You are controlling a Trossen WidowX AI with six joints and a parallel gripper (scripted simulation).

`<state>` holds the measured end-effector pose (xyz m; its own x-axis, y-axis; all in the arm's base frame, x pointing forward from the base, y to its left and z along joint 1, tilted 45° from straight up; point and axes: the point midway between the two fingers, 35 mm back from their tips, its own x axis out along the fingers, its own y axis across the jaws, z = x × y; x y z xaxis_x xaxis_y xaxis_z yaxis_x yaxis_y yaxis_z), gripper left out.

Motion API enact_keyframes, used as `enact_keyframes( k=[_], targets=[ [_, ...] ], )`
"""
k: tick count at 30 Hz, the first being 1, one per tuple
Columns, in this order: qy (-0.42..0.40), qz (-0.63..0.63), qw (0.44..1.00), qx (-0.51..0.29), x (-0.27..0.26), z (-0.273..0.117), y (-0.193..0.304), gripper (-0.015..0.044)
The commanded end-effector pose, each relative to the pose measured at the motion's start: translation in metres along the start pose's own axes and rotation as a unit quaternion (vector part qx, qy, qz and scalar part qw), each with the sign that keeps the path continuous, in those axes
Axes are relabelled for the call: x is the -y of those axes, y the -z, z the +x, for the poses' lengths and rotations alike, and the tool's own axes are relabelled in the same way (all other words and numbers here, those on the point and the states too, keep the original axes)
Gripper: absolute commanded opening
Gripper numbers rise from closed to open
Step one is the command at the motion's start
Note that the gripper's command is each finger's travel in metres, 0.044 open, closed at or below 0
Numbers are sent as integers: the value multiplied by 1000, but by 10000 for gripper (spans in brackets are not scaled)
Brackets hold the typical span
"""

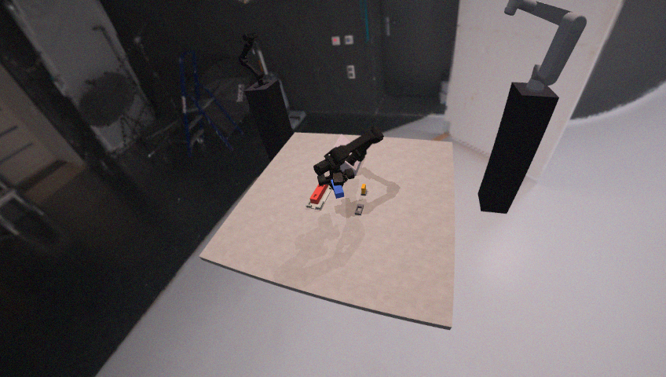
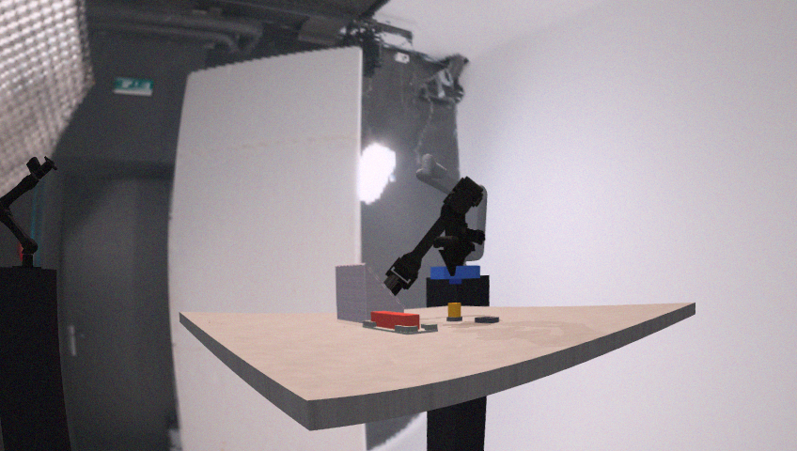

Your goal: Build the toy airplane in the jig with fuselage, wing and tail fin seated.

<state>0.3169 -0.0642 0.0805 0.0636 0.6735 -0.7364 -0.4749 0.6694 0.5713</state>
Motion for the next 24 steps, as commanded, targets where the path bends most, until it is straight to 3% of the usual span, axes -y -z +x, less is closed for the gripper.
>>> enact_keyframes(
  k=[1, 24],
  targets=[
    [2, -33, 999, -2, 10, 2, 11, 0],
    [0, -217, 976, -5, 52, 15, 71, 0]
  ],
)
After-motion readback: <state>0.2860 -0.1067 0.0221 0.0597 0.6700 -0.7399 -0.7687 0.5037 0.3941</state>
